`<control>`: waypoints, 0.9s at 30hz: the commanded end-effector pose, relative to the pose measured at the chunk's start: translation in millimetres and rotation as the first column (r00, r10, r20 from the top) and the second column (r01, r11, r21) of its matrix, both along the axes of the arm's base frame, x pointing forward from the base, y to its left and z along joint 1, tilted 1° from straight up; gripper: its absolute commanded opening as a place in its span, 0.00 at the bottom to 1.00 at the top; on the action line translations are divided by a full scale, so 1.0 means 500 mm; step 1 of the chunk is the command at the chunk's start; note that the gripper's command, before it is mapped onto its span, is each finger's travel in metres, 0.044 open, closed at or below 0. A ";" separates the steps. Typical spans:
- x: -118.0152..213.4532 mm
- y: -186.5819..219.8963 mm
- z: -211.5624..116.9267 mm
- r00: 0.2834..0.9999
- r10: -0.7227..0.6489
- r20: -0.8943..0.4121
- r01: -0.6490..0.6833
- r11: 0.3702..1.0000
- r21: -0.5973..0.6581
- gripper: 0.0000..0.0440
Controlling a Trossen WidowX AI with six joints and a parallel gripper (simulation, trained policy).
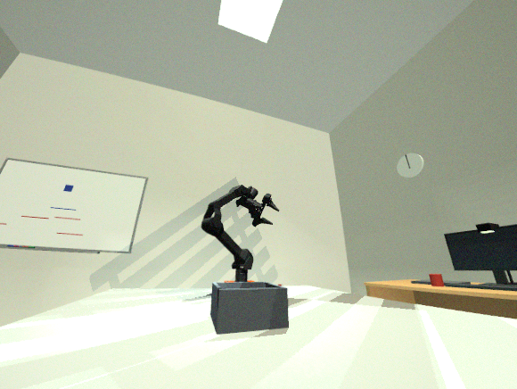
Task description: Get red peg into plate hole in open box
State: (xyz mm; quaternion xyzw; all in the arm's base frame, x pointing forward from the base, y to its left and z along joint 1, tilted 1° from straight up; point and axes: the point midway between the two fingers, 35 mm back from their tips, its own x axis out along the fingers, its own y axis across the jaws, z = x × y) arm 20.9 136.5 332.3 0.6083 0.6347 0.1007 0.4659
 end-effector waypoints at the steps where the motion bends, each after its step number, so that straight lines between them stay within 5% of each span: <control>1: 0.000 0.002 0.001 1.000 -0.005 0.002 0.005 1.000 -0.001 0.95; 13: 0.009 0.046 -0.063 0.990 -0.037 0.139 0.072 0.965 -0.251 1.00; 27: 0.082 0.099 -0.188 0.987 0.016 0.161 0.084 0.798 -0.597 1.00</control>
